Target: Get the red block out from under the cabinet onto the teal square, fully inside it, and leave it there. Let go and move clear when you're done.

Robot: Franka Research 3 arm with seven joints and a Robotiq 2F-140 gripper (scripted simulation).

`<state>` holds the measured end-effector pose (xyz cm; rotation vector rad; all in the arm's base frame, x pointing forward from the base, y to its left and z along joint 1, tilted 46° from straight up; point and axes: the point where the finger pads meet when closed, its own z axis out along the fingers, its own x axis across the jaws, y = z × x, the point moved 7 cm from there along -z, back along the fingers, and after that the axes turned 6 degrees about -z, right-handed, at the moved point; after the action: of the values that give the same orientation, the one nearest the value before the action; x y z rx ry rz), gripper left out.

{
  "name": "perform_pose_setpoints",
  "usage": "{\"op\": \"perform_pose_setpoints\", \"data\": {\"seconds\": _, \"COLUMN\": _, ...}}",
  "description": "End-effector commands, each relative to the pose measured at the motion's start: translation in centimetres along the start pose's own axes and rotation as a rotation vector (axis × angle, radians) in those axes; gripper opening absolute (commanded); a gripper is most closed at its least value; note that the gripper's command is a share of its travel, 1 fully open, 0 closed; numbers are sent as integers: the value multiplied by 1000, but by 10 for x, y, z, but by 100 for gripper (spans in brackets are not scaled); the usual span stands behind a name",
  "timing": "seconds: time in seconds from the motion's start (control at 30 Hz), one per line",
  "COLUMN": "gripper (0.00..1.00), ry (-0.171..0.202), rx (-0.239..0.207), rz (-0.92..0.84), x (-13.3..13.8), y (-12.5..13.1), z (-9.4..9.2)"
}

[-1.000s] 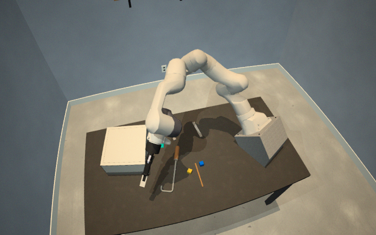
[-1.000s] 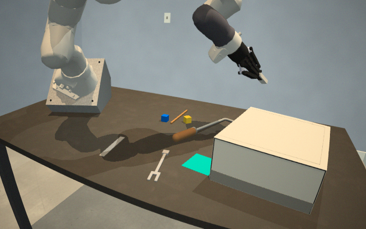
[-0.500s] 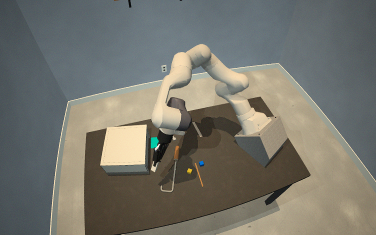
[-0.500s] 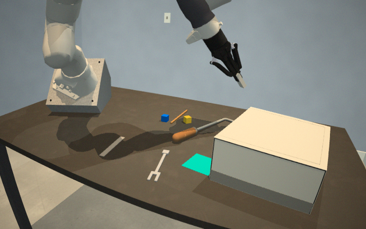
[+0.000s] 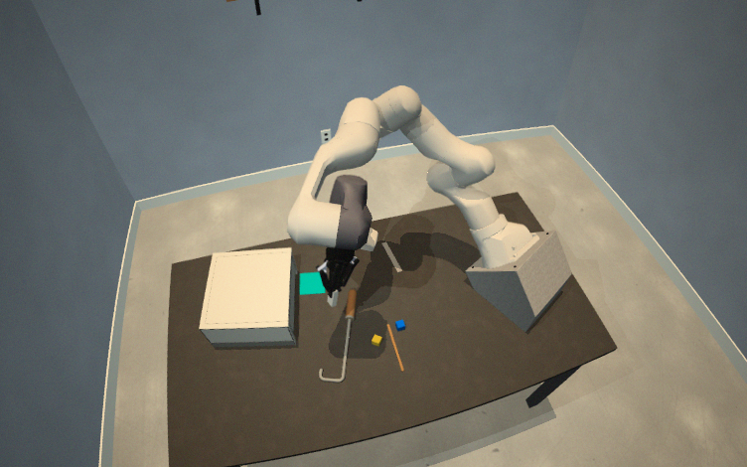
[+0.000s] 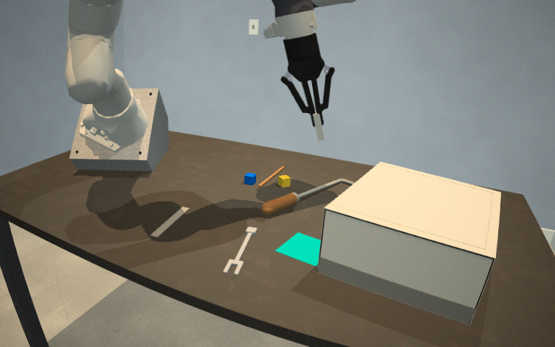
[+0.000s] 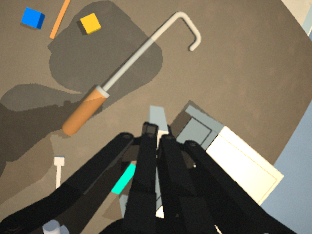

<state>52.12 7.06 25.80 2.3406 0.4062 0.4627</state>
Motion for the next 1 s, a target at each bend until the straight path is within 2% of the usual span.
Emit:
{"op": "perform_pose_setpoints", "data": {"seconds": 0.0, "gripper": 0, "ry": -150, "rx": -50, "rz": 177, "x": -39, "y": 22, "z": -12}}
{"op": "perform_pose_setpoints", "data": {"seconds": 0.03, "gripper": 0, "ry": -150, "rx": -50, "rz": 177, "x": -39, "y": 22, "z": -12}}
{"op": "perform_pose_setpoints", "data": {"seconds": 0.07, "gripper": 0, "ry": -222, "rx": -65, "rz": 260, "x": -50, "y": 28, "z": -15}}
{"op": "perform_pose_setpoints", "data": {"seconds": 0.13, "gripper": 0, "ry": -268, "rx": -74, "rz": 314, "x": -59, "y": 32, "z": -17}}
{"op": "perform_pose_setpoints", "data": {"seconds": 0.97, "gripper": 0, "ry": -270, "rx": -75, "rz": 316, "x": -60, "y": 33, "z": -17}}
